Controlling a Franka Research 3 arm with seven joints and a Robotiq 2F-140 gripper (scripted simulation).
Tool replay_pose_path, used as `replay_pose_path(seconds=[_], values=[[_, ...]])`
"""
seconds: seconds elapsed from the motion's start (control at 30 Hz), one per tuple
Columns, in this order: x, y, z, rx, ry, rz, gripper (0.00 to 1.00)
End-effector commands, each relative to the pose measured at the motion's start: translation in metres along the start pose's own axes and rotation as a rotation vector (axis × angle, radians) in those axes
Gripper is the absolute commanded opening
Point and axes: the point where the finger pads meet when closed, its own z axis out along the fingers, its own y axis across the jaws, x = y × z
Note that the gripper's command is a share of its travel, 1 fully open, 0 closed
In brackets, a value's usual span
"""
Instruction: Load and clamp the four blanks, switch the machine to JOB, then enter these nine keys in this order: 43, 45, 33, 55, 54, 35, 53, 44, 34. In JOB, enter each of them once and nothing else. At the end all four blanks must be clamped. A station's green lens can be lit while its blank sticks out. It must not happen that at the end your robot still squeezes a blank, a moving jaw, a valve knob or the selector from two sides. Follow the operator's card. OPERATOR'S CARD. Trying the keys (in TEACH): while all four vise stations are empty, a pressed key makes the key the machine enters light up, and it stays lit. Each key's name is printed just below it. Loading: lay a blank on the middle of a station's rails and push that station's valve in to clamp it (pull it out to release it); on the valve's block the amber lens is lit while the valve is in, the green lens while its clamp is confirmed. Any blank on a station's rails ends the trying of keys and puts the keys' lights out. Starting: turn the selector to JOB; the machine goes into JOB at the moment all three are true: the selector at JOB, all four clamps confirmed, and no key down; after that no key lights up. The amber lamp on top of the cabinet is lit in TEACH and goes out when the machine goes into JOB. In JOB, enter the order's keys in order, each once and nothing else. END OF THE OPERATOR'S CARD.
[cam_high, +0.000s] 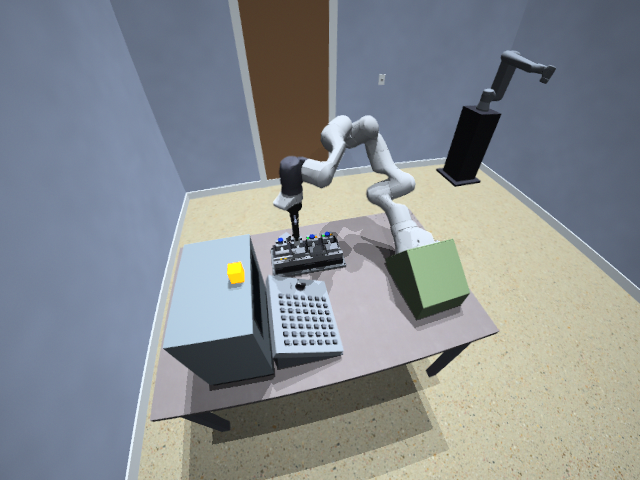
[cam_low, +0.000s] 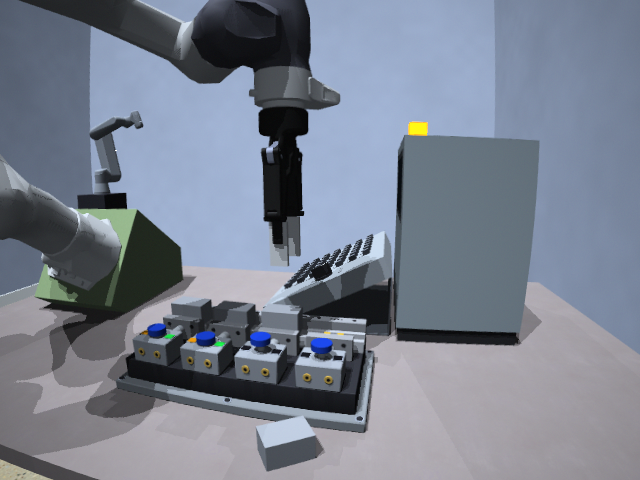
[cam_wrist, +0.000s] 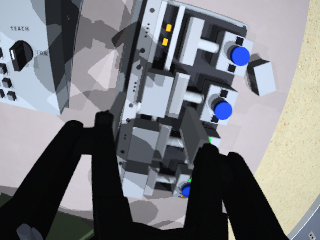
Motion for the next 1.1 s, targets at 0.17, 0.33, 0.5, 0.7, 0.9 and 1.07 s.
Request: replay_pose_path(seconds=[0.17, 0.33, 0.5, 0.7, 0.9, 1.07], values=[[-0.005, 0.004, -0.027, -0.009, -0.017, -0.011, 0.40], [-0.005, 0.004, -0.034, -0.009, -0.017, -0.011, 0.40], [-0.005, 0.004, -0.035, -0.009, -0.017, -0.011, 0.40], [-0.005, 0.004, -0.035, -0.009, -0.017, -0.011, 0.00], [-0.005, 0.004, -0.035, -0.009, -0.017, -0.011, 0.00], [-0.005, 0.004, -0.035, -0.009, -0.017, -0.011, 0.00]])
